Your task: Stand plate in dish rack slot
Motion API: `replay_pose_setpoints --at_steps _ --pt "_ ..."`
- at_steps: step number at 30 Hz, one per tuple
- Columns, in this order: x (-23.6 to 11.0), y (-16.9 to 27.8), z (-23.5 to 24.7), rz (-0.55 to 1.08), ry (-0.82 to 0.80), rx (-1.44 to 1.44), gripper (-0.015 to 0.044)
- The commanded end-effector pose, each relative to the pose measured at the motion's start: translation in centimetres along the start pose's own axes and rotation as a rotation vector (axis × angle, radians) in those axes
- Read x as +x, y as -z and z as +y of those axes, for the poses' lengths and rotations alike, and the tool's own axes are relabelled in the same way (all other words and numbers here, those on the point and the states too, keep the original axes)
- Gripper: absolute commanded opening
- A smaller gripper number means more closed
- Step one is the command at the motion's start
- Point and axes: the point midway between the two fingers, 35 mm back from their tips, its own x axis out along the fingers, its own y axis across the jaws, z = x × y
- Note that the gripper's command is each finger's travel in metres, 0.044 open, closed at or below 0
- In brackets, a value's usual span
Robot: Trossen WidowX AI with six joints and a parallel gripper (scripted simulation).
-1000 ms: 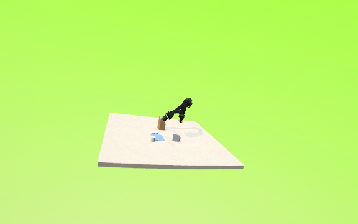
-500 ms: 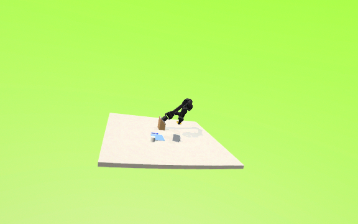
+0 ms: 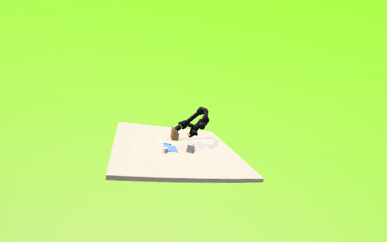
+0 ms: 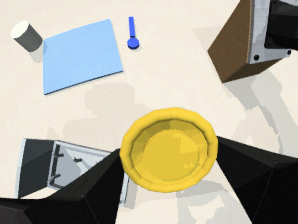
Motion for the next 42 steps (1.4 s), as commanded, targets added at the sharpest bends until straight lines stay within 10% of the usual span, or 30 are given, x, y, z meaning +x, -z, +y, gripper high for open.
replay_pose_setpoints --at_steps 1,42 --pt "1.1 -0.3 0.1 -0.087 -0.017 -0.043 0.0" --pt "6.1 2.3 2.5 -0.738 -0.507 -0.505 0.0"
